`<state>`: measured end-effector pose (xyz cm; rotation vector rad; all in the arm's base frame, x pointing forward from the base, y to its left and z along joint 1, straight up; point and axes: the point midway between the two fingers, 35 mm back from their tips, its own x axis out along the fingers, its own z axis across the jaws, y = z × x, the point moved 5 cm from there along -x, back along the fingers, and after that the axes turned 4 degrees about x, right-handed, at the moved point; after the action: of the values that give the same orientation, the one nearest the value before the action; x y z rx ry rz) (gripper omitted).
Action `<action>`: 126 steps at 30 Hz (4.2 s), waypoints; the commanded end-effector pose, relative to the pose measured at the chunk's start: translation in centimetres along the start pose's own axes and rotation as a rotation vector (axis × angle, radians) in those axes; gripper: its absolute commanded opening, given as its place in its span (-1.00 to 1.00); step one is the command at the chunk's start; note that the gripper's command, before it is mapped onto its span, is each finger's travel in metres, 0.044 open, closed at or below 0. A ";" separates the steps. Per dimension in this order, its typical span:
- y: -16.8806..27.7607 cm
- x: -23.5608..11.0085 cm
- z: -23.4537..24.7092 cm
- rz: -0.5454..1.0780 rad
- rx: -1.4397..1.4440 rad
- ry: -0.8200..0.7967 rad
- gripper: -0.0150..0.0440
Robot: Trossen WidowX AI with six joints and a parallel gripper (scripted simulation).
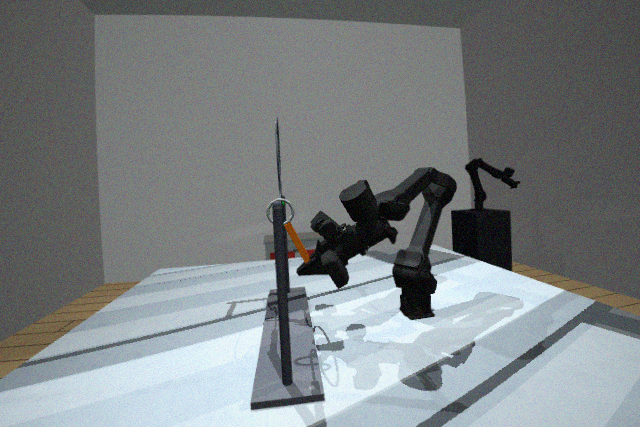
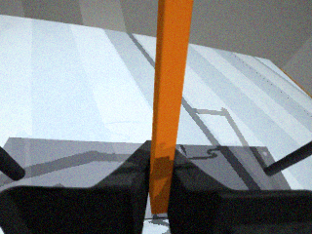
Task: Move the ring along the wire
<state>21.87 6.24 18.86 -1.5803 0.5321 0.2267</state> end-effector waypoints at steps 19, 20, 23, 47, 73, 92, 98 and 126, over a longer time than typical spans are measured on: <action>-0.3 -0.5 3.3 0.008 0.104 -0.049 -1.00; -0.3 -0.6 3.4 0.008 0.105 -0.049 -1.00; -0.3 -0.6 3.7 0.007 0.106 -0.050 -1.00; -0.4 -1.0 6.1 0.002 0.109 -0.048 -1.00; 0.3 -0.9 8.0 -0.002 0.111 -0.046 -1.00; 1.1 -0.5 8.1 -0.002 0.111 -0.046 -1.00; 1.1 -0.5 8.1 -0.002 0.111 -0.046 -1.00; 1.2 -5.4 7.9 0.002 0.111 -0.046 0.05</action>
<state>18.58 15.06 18.75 -1.4770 0.5141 0.2412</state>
